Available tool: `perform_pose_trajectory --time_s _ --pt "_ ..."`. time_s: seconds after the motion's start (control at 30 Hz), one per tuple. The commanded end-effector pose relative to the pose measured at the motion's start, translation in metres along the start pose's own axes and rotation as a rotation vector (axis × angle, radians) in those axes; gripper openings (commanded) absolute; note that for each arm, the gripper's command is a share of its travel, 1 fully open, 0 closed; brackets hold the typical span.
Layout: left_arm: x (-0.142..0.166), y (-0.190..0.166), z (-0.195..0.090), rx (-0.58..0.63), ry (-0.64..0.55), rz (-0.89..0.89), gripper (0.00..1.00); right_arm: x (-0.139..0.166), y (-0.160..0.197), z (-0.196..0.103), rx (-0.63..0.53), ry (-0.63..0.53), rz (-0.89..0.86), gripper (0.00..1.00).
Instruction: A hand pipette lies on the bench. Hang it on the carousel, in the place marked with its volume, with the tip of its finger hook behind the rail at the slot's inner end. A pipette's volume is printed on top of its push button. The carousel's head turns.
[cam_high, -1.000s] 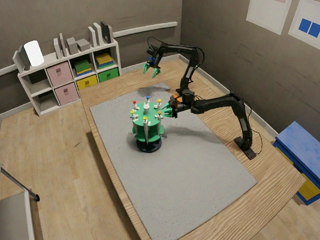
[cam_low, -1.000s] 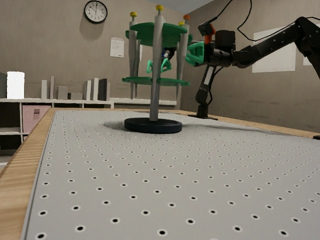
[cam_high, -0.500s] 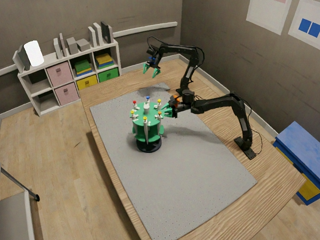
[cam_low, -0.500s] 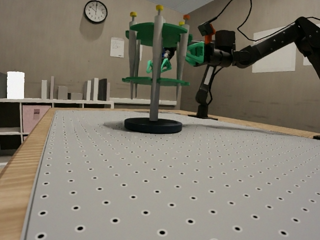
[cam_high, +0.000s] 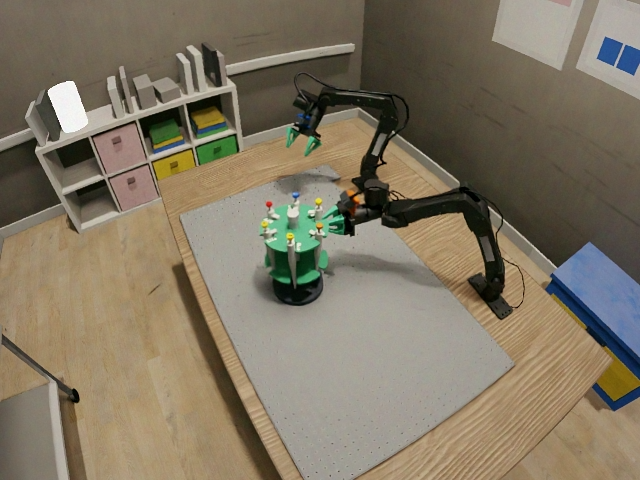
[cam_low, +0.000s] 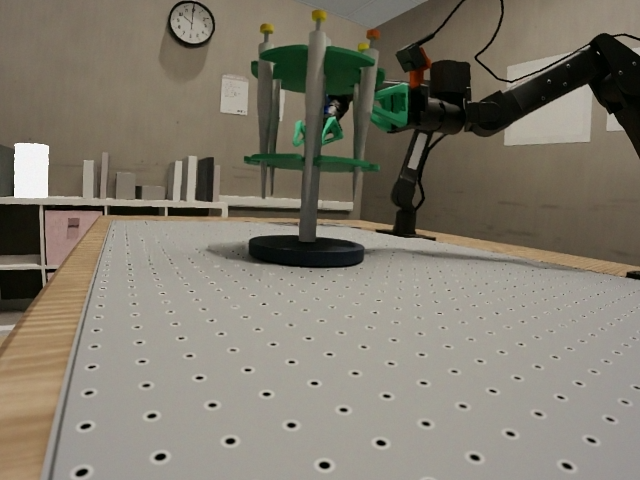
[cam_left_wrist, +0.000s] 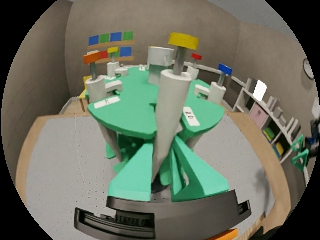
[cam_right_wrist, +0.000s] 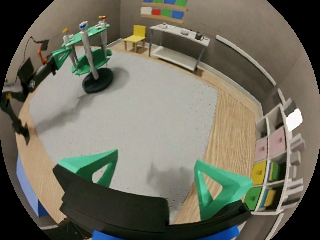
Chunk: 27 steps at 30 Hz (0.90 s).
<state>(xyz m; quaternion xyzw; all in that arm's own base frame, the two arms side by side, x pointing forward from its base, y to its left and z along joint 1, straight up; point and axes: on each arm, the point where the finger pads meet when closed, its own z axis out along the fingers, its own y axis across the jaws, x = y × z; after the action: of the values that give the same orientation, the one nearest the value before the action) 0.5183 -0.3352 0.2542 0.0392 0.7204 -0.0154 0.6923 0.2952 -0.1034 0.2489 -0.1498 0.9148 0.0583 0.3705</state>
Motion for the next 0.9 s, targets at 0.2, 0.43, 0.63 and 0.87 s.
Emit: perform_pose_trajectory --time_s 0.2,0.43,0.63,0.87 --pt "-0.027 -0.002 0.0 -0.159 -0.044 -0.039 0.12 -0.005 -0.004 -0.001 -0.002 -0.023 -0.008 1.0" --pt "-0.051 0.014 0.0 -0.246 -0.082 -0.086 0.12 -0.005 -0.004 -0.001 -0.002 -0.023 -0.008 1.0" --pt "-0.052 0.014 0.0 -0.246 -0.084 -0.088 0.12 -0.005 -0.004 -0.001 -0.002 -0.023 -0.008 1.0" --pt "-0.052 0.014 0.0 -0.246 -0.084 -0.088 0.12 -0.005 -0.004 -0.001 -0.002 -0.023 -0.008 1.0"
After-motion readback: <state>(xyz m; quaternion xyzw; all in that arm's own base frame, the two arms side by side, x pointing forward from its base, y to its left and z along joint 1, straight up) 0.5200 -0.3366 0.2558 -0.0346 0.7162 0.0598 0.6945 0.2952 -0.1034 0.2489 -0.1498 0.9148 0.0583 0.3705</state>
